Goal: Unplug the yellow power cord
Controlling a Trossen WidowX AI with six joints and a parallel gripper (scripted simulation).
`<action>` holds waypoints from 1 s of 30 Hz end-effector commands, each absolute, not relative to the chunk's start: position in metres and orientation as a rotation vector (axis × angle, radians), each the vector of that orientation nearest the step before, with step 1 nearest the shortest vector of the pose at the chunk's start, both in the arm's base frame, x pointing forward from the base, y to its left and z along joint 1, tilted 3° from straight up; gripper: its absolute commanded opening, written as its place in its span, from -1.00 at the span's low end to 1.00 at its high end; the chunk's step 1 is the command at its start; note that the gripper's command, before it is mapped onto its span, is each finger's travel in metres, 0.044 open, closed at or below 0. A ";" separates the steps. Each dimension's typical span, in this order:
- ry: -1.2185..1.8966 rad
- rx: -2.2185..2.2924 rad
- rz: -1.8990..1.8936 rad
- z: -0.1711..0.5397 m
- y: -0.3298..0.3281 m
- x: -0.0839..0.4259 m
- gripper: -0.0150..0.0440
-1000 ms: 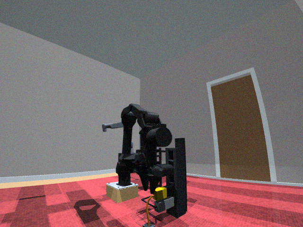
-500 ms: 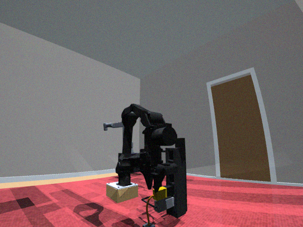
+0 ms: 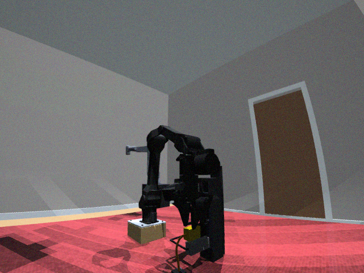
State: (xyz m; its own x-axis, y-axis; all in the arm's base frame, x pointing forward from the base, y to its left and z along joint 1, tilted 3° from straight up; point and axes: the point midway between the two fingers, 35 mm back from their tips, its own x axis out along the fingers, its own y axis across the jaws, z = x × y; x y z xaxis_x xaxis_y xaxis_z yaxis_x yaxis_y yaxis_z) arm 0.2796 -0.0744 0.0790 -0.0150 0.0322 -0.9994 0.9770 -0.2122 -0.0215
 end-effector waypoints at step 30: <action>1.136 1.380 -1.368 0.070 -0.082 0.279 -0.49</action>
State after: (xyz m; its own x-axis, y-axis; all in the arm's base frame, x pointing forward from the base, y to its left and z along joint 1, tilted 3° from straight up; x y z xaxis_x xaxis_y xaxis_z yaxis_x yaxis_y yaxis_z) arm 0.2790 -0.0734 0.0688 -0.0178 0.0437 -0.9989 0.9772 -0.2106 -0.0266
